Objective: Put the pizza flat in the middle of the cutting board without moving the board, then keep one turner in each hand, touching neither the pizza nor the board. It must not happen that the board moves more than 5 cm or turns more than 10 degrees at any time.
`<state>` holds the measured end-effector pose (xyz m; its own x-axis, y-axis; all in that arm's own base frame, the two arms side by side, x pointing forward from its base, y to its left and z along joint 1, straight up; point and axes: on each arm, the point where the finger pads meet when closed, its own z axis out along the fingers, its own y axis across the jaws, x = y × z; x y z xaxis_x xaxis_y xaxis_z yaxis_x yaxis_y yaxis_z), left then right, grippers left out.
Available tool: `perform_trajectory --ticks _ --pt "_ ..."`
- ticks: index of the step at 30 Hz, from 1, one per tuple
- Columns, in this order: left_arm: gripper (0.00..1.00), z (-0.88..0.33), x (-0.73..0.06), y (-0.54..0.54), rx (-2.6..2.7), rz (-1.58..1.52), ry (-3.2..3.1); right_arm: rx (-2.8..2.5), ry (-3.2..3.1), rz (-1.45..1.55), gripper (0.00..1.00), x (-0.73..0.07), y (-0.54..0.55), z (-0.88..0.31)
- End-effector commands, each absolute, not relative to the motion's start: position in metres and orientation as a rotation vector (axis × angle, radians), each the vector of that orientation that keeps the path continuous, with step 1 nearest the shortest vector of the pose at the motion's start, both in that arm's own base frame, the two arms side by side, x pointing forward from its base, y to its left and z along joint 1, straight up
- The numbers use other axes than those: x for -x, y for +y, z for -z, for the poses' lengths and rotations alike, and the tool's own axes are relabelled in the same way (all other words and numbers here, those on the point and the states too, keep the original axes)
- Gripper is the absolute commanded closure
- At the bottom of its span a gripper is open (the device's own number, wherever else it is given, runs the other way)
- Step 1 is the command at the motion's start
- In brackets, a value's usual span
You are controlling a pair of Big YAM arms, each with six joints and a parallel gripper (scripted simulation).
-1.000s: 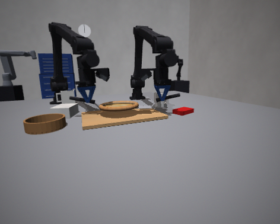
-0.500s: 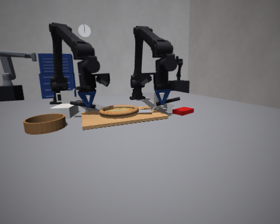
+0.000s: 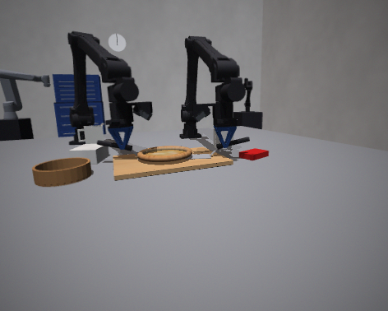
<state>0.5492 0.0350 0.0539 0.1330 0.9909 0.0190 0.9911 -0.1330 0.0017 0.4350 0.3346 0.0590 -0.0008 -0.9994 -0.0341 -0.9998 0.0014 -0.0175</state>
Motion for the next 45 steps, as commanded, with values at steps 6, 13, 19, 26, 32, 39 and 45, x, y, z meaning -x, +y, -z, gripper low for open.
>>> perform_trajectory --ticks 6,13,19,26,32,39,45 --pt "0.94 -0.076 -0.573 0.033 2.374 0.093 -2.086 2.136 2.127 -0.011 0.94 -0.449 0.349 -0.093" --pt "0.94 -0.075 -0.571 0.033 2.371 0.084 -2.085 2.137 2.128 -0.011 0.94 -0.448 0.349 -0.093" --pt "0.94 -0.075 -0.572 0.033 2.371 0.089 -2.087 2.136 2.128 -0.011 0.94 -0.449 0.349 -0.093" --pt "0.94 -0.074 -0.571 0.033 2.369 0.084 -2.086 2.136 2.127 -0.011 0.94 -0.449 0.349 -0.093" --pt "0.94 -0.074 -0.571 0.032 2.369 0.085 -2.086 2.136 2.127 -0.011 0.94 -0.449 0.349 -0.093" --pt "0.94 -0.074 -0.572 0.032 2.369 0.087 -2.086 2.136 2.127 -0.011 0.94 -0.449 0.349 -0.093" --pt "0.94 -0.099 -0.573 0.028 2.366 0.171 -2.071 2.09 2.1 -0.003 0.94 -0.466 0.363 -0.112"
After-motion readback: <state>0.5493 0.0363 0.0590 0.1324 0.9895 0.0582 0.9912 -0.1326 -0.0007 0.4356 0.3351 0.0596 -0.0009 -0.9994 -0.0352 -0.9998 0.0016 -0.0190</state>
